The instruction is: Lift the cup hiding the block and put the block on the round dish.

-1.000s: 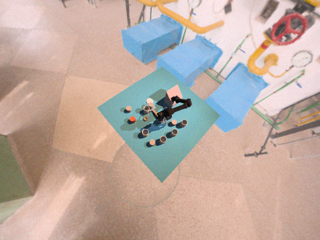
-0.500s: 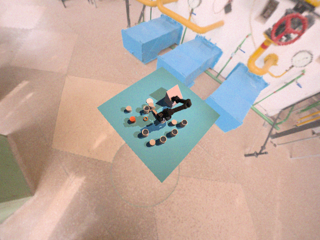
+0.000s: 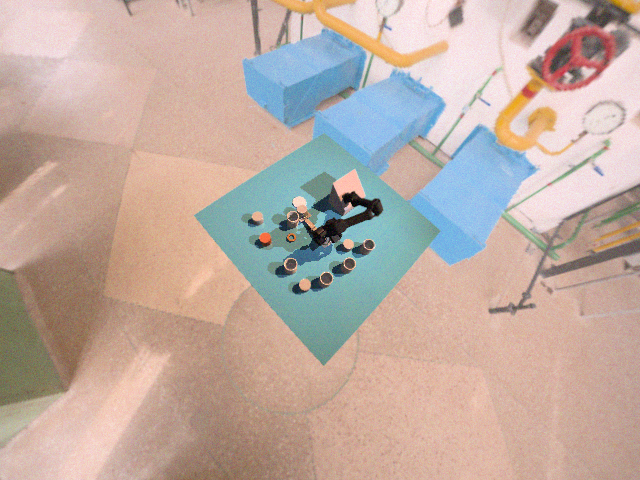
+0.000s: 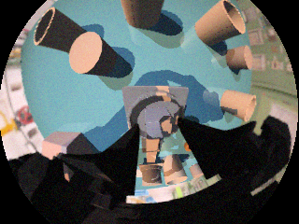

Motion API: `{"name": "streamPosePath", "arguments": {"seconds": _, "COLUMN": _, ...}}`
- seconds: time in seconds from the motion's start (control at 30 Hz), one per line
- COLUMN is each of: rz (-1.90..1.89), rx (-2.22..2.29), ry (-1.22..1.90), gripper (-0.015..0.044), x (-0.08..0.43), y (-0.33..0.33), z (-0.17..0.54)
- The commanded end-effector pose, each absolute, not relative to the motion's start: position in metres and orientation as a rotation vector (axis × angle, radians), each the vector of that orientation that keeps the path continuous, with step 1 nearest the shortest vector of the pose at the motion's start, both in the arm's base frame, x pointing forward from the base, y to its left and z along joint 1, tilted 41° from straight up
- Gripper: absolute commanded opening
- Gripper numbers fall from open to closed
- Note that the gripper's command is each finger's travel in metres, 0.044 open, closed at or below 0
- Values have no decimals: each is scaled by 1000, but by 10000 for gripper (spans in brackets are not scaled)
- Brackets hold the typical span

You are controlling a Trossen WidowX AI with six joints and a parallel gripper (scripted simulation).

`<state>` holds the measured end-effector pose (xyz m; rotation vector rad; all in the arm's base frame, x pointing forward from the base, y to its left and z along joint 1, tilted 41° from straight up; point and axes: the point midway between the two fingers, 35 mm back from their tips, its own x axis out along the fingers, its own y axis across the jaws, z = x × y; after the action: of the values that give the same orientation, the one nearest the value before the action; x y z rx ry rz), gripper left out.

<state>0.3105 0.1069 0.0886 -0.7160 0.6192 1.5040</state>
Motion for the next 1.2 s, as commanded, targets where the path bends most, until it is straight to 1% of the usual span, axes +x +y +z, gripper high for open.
{"name": "streamPosePath", "arguments": {"seconds": 0.0, "rz": 1503, "rx": -707, "ry": 622, "gripper": 260, "x": 309, "y": 111, "z": 83}}
{"name": "streamPosePath", "arguments": {"seconds": 0.1, "rz": 1503, "rx": -707, "ry": 621, "gripper": 260, "x": 309, "y": 113, "z": 82}}
{"name": "streamPosePath", "arguments": {"seconds": 0.23, "rz": 1503, "rx": -707, "ry": 621, "gripper": 155, "x": 309, "y": 113, "z": 82}}
{"name": "streamPosePath", "arguments": {"seconds": 0.5, "rz": 1503, "rx": -707, "ry": 621, "gripper": 102, "x": 309, "y": 113, "z": 82}}
{"name": "streamPosePath", "arguments": {"seconds": 0.63, "rz": 1502, "rx": -708, "ry": 623, "gripper": 0, "x": 311, "y": 107, "z": 88}}
{"name": "streamPosePath", "arguments": {"seconds": 1.17, "rz": 1503, "rx": -709, "ry": 626, "gripper": 0, "x": 311, "y": 50, "z": 152}}
